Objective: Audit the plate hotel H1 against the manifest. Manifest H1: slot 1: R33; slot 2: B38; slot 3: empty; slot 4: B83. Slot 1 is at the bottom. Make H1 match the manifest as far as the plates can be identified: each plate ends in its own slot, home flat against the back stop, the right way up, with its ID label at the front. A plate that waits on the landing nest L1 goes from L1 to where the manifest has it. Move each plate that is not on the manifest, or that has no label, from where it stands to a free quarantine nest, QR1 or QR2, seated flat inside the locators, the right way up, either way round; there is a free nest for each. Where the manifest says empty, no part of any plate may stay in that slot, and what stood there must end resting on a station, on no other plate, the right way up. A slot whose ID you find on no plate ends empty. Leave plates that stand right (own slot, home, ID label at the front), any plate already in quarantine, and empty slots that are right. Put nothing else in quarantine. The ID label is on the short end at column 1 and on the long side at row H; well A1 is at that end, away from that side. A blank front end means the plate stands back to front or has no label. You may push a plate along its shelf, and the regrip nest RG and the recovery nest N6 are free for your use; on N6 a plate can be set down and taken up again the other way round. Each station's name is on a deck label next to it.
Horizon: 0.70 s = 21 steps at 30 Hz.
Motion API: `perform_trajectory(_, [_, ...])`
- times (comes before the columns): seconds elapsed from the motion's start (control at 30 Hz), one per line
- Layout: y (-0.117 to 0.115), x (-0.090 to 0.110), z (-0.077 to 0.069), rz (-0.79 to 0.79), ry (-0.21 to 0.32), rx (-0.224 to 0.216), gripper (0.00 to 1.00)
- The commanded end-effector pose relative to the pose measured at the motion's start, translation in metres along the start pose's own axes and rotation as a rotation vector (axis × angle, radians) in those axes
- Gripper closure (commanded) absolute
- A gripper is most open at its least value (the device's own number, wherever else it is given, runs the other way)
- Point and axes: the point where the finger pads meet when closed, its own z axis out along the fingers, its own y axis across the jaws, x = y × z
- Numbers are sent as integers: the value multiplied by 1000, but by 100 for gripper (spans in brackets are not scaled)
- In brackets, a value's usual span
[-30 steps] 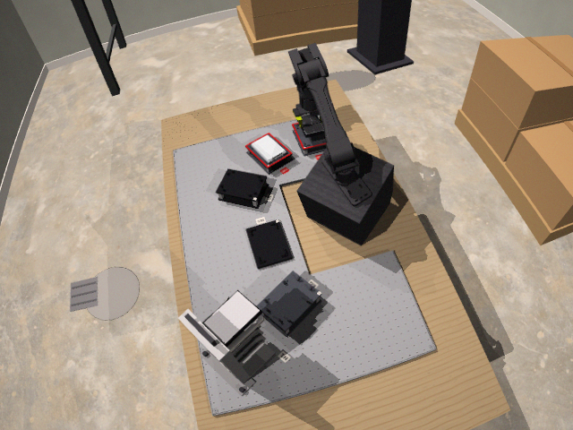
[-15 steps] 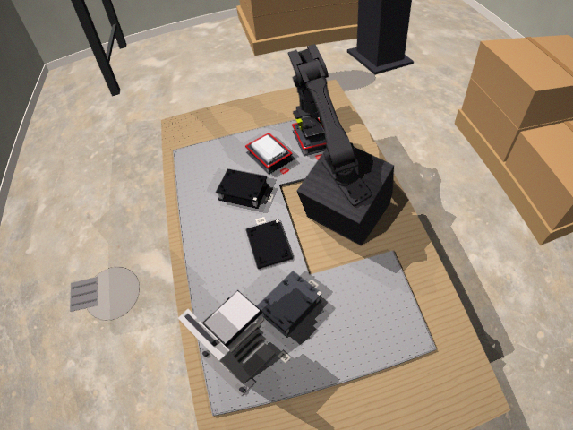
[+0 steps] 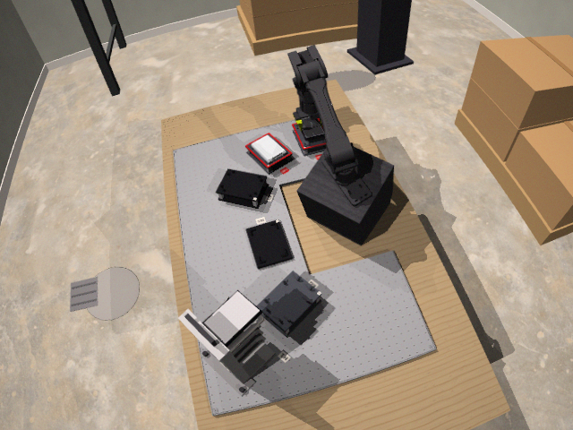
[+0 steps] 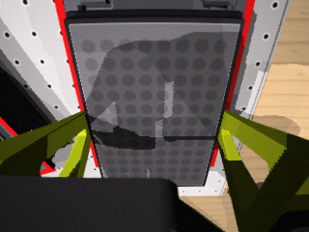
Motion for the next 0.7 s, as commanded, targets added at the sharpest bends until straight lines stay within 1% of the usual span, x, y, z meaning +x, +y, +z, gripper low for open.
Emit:
perform_trajectory(0.0, [0,-10,2,-1,-25,-2,14])
perform_trajectory(0.1, [1,-8,5,-3,-20,-2,14])
perform_trajectory(0.23, [3,-12,5,-8,-31,-2,14])
perform_trajectory(0.3, [2,-11,8,-5,-27,-2,14])
perform_trajectory(0.4, [0,-11,7,1,-27,-4,14])
perform_trajectory(0.67, [2,-12,14,-5,-26,-3,14])
